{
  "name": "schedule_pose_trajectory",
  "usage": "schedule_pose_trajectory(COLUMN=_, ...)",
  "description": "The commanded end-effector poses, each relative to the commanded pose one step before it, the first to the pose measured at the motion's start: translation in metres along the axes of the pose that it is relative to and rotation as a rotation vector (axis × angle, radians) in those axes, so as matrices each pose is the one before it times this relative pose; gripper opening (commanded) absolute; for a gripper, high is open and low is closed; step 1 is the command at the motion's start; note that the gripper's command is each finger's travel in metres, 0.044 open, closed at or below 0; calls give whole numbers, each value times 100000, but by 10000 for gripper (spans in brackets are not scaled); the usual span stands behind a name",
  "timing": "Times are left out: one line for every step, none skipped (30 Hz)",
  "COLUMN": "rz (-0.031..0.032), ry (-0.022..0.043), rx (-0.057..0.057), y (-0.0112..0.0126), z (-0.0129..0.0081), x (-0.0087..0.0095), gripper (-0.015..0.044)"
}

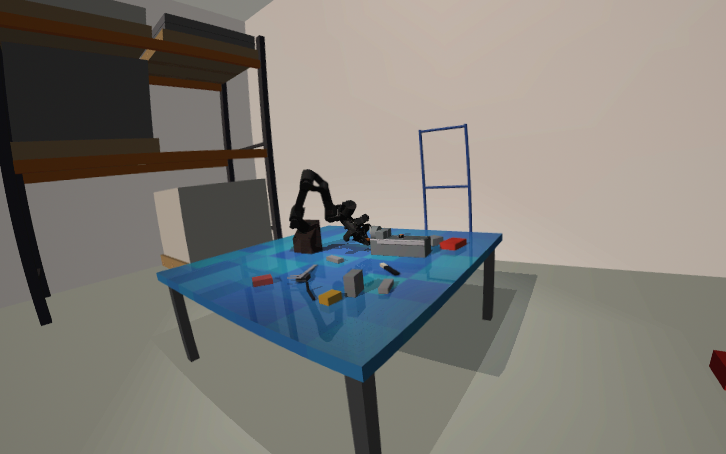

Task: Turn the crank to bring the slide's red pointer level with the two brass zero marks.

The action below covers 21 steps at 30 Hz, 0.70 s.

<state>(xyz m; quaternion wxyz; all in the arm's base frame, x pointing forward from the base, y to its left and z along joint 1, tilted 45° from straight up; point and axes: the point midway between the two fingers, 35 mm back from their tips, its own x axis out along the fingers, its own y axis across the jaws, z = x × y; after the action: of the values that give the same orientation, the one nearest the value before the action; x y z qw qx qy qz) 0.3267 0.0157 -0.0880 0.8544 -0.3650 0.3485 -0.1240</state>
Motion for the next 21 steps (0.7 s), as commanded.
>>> schedule_pose_trajectory(rz=2220, ry=-203, rx=-900, y=925, z=-55, x=21, gripper=0)
schedule_pose_trajectory(rz=2, ry=-1, rx=3, y=51, z=11, x=-10, gripper=0)
schedule_pose_trajectory(rz=2, ry=-1, rx=4, y=51, z=11, x=-11, gripper=0)
schedule_pose_trajectory(rz=2, ry=-1, rx=4, y=51, z=11, x=-12, gripper=0)
schedule_pose_trajectory(rz=2, ry=-1, rx=4, y=51, z=12, x=-13, gripper=0)
schedule_pose_trajectory(rz=2, ry=-1, rx=4, y=50, z=13, x=-13, gripper=0)
schedule_pose_trajectory(rz=2, ry=-1, rx=4, y=50, z=13, x=-14, gripper=0)
schedule_pose_trajectory(rz=2, ry=-1, rx=4, y=50, z=14, x=-14, gripper=0)
schedule_pose_trajectory(rz=2, ry=-1, rx=4, y=50, z=14, x=-15, gripper=0)
schedule_pose_trajectory(rz=2, ry=-1, rx=4, y=49, z=15, x=-16, gripper=0)
schedule_pose_trajectory(rz=2, ry=-1, rx=4, y=49, z=16, x=-16, gripper=0)
schedule_pose_trajectory(rz=2, ry=-1, rx=4, y=49, z=16, x=-17, gripper=0)
schedule_pose_trajectory(rz=2, ry=-1, rx=4, y=49, z=17, x=-18, gripper=0)
schedule_pose_trajectory(rz=2, ry=-1, rx=4, y=48, z=18, x=-18, gripper=0)
schedule_pose_trajectory(rz=2, ry=-1, rx=4, y=48, z=19, x=-19, gripper=0)
schedule_pose_trajectory(rz=2, ry=-1, rx=4, y=48, z=19, x=-20, gripper=0)
schedule_pose_trajectory(rz=2, ry=-1, rx=4, y=48, z=20, x=-21, gripper=0)
schedule_pose_trajectory(rz=2, ry=-1, rx=4, y=48, z=21, x=-21, gripper=0)
schedule_pose_trajectory(rz=3, ry=-1, rx=4, y=48, z=22, x=-22, gripper=0)
schedule_pose_trajectory(rz=3, ry=-1, rx=4, y=48, z=23, x=-23, gripper=0)
schedule_pose_trajectory(rz=3, ry=-1, rx=4, y=48, z=23, x=-24, gripper=0)
